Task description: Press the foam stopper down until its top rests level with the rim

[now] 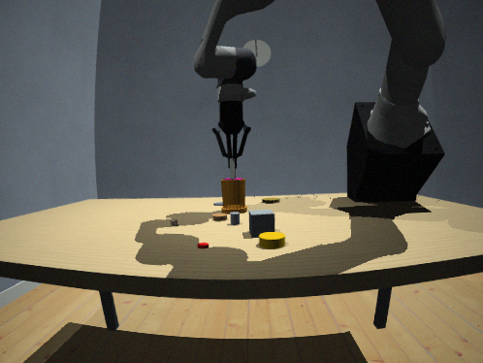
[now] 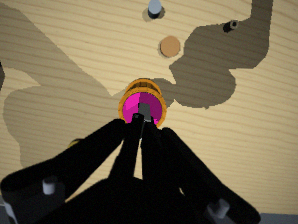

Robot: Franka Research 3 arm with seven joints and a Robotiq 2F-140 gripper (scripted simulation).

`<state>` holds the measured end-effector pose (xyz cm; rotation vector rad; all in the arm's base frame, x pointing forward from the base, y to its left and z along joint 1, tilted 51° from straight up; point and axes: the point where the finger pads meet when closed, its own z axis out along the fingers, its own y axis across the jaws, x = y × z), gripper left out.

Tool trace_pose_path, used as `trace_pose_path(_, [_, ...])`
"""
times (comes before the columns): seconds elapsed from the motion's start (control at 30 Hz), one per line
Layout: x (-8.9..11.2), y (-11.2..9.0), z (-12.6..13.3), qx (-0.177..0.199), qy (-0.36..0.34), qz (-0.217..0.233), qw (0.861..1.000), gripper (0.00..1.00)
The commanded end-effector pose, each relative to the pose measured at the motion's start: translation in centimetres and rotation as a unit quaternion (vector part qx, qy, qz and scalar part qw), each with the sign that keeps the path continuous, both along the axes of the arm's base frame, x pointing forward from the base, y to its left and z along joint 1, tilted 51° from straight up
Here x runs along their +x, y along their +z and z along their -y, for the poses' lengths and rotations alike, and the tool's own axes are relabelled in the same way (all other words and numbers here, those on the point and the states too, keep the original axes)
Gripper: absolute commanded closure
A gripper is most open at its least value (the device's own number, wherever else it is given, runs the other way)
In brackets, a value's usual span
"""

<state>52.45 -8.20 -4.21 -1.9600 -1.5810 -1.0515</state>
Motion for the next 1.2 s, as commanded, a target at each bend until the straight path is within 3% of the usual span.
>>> trace_pose_path(0.0, [-0.2,0.2,-0.2,0.004,0.004,0.001,1.0,1.0])
trace_pose_path(0.63, [-1.2,2.6,3.2,0.004,0.004,0.001,1.0,1.0])
trace_pose_path(1.17, [-1.3,2.8,3.5,0.004,0.004,0.001,1.0,1.0])
